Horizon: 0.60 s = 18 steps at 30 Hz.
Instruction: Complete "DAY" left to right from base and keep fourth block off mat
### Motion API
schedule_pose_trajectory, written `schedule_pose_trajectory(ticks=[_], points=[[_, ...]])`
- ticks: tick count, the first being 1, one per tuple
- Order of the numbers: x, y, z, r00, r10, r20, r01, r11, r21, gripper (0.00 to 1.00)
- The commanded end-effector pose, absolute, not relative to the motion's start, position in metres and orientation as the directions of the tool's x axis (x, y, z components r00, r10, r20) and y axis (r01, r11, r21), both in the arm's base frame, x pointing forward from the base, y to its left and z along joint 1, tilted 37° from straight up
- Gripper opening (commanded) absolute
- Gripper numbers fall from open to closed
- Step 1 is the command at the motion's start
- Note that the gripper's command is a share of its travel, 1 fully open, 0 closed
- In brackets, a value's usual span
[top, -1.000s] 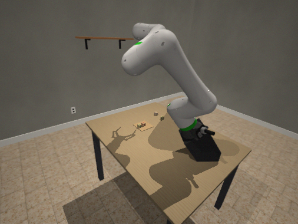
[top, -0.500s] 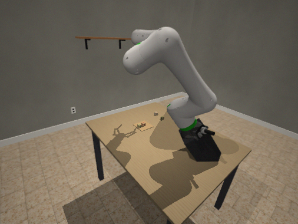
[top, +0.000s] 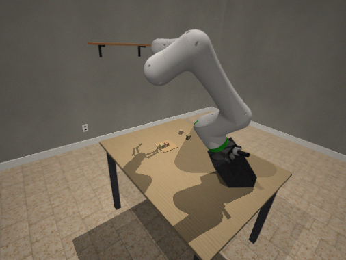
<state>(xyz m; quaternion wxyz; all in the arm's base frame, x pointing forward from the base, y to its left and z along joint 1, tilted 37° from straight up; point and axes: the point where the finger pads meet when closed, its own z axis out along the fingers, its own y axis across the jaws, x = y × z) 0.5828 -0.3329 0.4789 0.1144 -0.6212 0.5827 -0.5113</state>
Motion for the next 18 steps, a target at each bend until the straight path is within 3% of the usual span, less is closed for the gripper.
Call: schedule_pose_trajectory(ticks=[1, 10, 11, 18], points=[[0.599, -0.288, 0.44, -0.161, -0.891, 0.425, -0.617, -0.245, -0.748, 1.0], [0.6, -0.284, 0.437, -0.158, -0.895, 0.418, -0.618, -0.241, -0.748, 1.0], [0.609, -0.245, 0.406, -0.12, -0.927, 0.355, -0.633, -0.204, -0.747, 1.0], [0.614, -0.188, 0.362, -0.069, -0.962, 0.265, -0.663, -0.154, -0.733, 1.0]])
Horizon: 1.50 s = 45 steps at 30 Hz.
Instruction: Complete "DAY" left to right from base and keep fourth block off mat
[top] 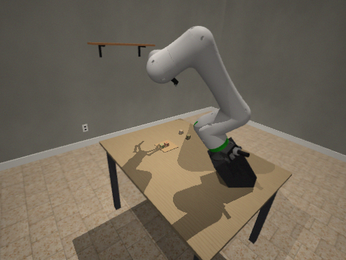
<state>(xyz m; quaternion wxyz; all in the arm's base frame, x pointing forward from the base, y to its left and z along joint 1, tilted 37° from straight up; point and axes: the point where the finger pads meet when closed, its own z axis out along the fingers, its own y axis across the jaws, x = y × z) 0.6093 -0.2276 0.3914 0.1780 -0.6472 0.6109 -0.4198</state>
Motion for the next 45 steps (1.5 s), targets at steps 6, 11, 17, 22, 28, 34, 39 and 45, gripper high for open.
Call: schedule_pose_trajectory(ticks=[6, 11, 17, 22, 28, 34, 39, 45], points=[[0.613, -0.141, 0.327, -0.029, -0.981, 0.193, -0.693, -0.119, -0.711, 1.0], [0.606, -0.089, 0.29, 0.01, -0.993, 0.118, -0.732, -0.087, -0.676, 1.0], [0.59, -0.034, 0.251, 0.047, -0.998, 0.039, -0.777, -0.061, -0.626, 1.0], [0.572, 0.012, 0.22, 0.073, -0.997, -0.022, -0.816, -0.047, -0.576, 1.0], [0.546, 0.059, 0.187, 0.095, -0.992, -0.082, -0.858, -0.039, -0.512, 1.0], [0.51, 0.109, 0.154, 0.112, -0.984, -0.142, -0.901, -0.04, -0.432, 1.0], [0.481, 0.141, 0.131, 0.119, -0.977, -0.178, -0.928, -0.046, -0.37, 1.0], [0.473, 0.148, 0.126, 0.121, -0.975, -0.187, -0.934, -0.048, -0.355, 1.0]])
